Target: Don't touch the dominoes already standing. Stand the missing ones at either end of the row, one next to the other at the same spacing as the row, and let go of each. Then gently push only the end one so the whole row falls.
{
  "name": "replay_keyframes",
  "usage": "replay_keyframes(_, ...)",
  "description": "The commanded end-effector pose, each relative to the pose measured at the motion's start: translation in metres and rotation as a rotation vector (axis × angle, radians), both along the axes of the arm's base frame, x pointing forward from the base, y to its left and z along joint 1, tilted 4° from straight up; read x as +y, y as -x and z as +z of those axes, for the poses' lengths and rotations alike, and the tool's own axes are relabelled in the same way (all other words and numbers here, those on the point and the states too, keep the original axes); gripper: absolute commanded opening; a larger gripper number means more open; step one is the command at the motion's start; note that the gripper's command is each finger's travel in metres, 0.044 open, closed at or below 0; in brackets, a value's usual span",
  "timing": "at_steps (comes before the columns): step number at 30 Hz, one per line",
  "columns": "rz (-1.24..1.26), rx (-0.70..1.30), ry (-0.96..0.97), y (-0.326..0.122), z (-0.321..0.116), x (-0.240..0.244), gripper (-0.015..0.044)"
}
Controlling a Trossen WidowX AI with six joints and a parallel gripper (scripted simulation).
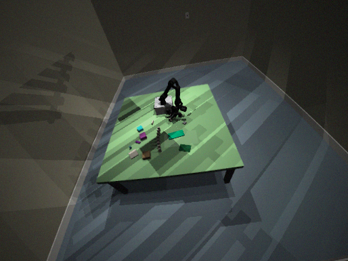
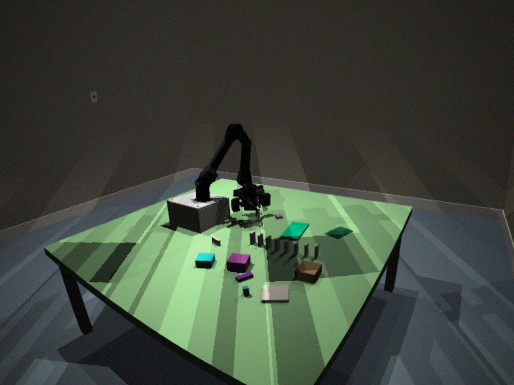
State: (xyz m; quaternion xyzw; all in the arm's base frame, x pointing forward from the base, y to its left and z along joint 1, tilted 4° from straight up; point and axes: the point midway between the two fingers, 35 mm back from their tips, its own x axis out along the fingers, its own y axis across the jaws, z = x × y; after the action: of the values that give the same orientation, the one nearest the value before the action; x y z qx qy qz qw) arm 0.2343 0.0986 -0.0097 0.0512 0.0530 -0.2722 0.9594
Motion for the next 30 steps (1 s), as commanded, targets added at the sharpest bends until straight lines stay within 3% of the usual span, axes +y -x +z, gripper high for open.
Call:
replay_keyframes(1,0.001,0.0,0.004,0.0,-0.011,-0.001,0.0026)
replay_keyframes(12,0.002,-0.002,0.001,0.0,-0.04,-0.005,0.0026)
replay_keyframes(24,0.002,-0.003,0.001,0.0,-0.041,-0.005,0.0026)
replay_keyframes(30,0.002,-0.003,0.001,0.0,-0.041,-0.005,0.0183)
